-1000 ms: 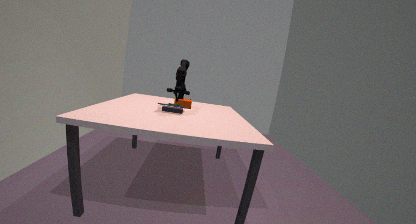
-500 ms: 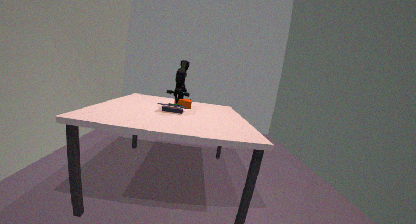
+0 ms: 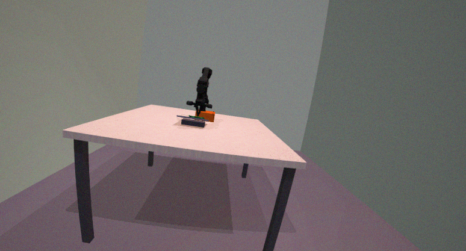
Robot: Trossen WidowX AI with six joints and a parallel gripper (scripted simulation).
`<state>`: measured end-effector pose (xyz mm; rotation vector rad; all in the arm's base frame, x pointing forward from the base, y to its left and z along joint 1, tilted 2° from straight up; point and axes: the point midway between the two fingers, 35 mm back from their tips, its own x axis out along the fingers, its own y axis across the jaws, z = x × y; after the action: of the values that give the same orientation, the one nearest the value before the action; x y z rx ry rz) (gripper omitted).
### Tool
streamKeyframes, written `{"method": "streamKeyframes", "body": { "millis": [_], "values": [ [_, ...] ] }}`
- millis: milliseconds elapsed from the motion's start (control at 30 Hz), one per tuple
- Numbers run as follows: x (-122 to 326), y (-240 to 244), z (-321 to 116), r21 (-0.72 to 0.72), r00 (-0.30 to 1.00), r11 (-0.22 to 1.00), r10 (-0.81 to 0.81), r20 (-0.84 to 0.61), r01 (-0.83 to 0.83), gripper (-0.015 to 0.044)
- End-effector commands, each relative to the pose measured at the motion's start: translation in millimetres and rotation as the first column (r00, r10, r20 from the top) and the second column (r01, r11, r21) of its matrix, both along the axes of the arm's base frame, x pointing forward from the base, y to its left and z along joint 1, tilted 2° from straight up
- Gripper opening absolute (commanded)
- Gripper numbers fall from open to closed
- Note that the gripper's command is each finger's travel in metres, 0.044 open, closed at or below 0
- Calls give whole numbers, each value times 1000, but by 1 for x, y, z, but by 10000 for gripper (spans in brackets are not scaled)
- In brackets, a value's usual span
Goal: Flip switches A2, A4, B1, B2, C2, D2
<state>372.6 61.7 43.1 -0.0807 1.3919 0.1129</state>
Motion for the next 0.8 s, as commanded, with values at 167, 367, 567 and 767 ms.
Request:
{"method": "streamKeyframes", "body": {
  "millis": [167, 367, 567, 767],
  "values": [
    [0, 1, -1, 6, 1000, 1000, -2, 0, 2, 0],
    [0, 1, -2, 6, 1000, 1000, -2, 0, 2, 0],
    [1, 1, -3, 6, 1000, 1000, -2, 0, 2, 0],
    [1, 1, -3, 6, 1000, 1000, -2, 0, 2, 0]
  ]
}}
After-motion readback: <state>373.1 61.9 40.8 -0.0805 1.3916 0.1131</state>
